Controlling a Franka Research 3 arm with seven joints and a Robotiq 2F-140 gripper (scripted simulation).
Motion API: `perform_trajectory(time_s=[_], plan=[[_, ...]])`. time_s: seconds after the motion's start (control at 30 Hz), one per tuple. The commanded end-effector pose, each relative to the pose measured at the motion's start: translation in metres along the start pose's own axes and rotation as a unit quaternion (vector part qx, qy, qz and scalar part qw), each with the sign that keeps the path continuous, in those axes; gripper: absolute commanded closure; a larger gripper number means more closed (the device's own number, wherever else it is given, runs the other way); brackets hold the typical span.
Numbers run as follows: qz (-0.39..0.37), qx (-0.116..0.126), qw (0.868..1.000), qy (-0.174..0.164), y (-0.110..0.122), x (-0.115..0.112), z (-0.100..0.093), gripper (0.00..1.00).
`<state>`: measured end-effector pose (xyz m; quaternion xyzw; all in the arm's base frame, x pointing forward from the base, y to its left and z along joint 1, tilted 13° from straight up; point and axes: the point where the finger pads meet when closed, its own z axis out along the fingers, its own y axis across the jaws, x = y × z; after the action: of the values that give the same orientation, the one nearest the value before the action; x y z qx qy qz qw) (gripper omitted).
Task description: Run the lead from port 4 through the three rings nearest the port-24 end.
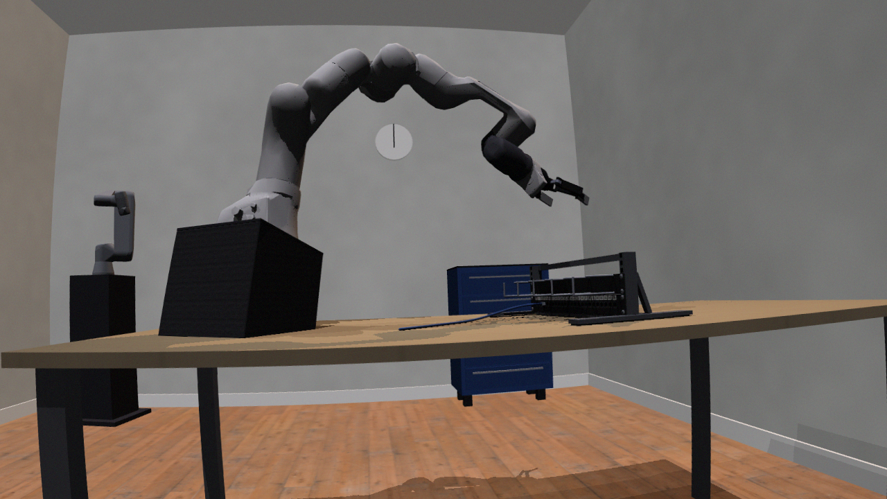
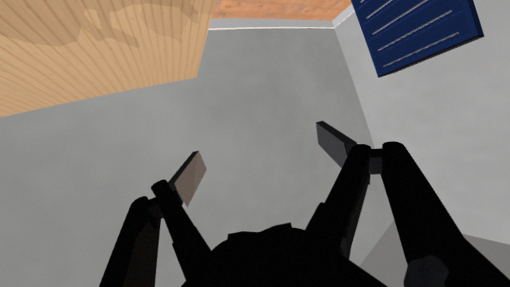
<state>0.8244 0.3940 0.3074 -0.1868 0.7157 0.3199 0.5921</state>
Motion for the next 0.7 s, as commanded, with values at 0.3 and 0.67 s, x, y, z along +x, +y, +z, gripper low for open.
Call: perform_trajectory(time_s=[0.3,0.67], plan=[[-0.1,-0.049,0.969,0.22,-0.027,0.111,-0.175,0.0],[-0.258,-0.121,0.785,0.55,-0.056,0.235,-0.363,0.0]])
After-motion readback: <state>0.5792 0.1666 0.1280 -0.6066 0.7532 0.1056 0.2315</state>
